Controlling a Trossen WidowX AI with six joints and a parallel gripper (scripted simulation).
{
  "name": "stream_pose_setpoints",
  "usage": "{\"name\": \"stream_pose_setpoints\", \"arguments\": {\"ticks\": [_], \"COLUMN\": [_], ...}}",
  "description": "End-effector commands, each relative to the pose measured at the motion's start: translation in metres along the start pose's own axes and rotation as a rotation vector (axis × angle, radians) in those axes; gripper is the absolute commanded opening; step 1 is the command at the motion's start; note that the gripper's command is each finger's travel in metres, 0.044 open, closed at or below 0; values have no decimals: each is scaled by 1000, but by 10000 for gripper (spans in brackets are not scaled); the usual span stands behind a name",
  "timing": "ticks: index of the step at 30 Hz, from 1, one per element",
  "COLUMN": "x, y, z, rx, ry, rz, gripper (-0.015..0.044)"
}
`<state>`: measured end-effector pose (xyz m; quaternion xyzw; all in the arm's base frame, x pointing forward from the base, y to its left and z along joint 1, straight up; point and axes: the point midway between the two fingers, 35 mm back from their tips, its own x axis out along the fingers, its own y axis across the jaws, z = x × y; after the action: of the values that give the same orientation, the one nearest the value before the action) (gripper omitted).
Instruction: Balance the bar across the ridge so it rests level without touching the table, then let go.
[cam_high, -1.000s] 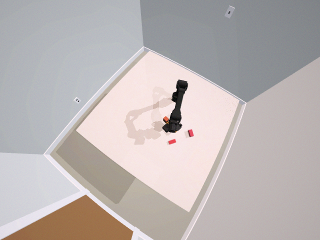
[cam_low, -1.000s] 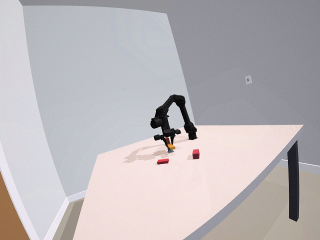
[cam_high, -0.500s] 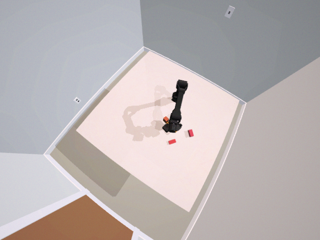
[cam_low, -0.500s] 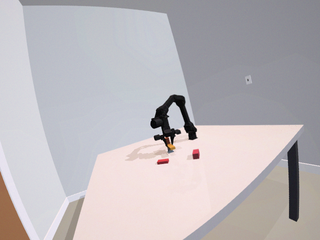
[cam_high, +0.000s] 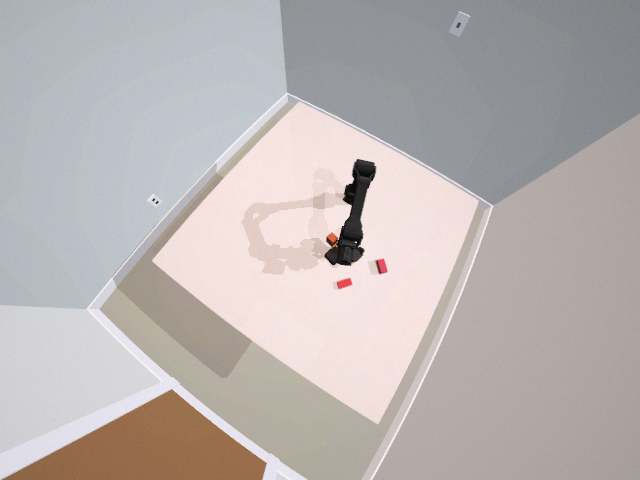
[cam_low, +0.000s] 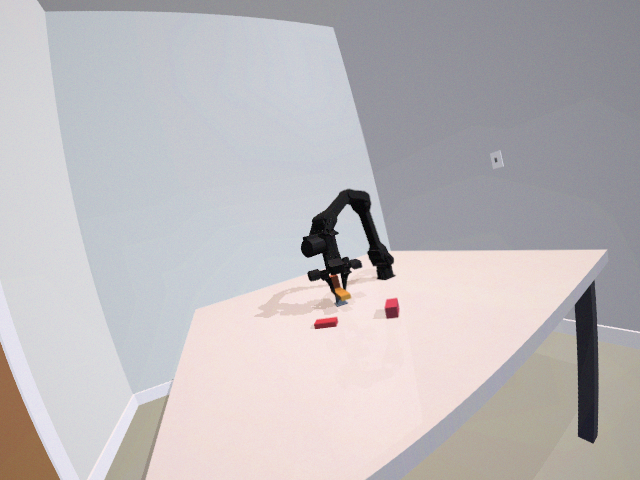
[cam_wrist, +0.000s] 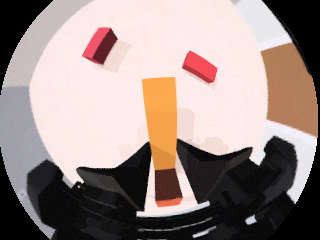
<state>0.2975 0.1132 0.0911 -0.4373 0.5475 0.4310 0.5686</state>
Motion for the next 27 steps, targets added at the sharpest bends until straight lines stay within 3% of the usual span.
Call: {"name": "stream_pose_setpoints", "arguments": {"ticks": [1,27], "x": [3,5], "y": [1,1], "z": [0,0], "rx": [-1,-1], "ry": [2,2], "rz": [3,3], "gripper": [0,0]}}
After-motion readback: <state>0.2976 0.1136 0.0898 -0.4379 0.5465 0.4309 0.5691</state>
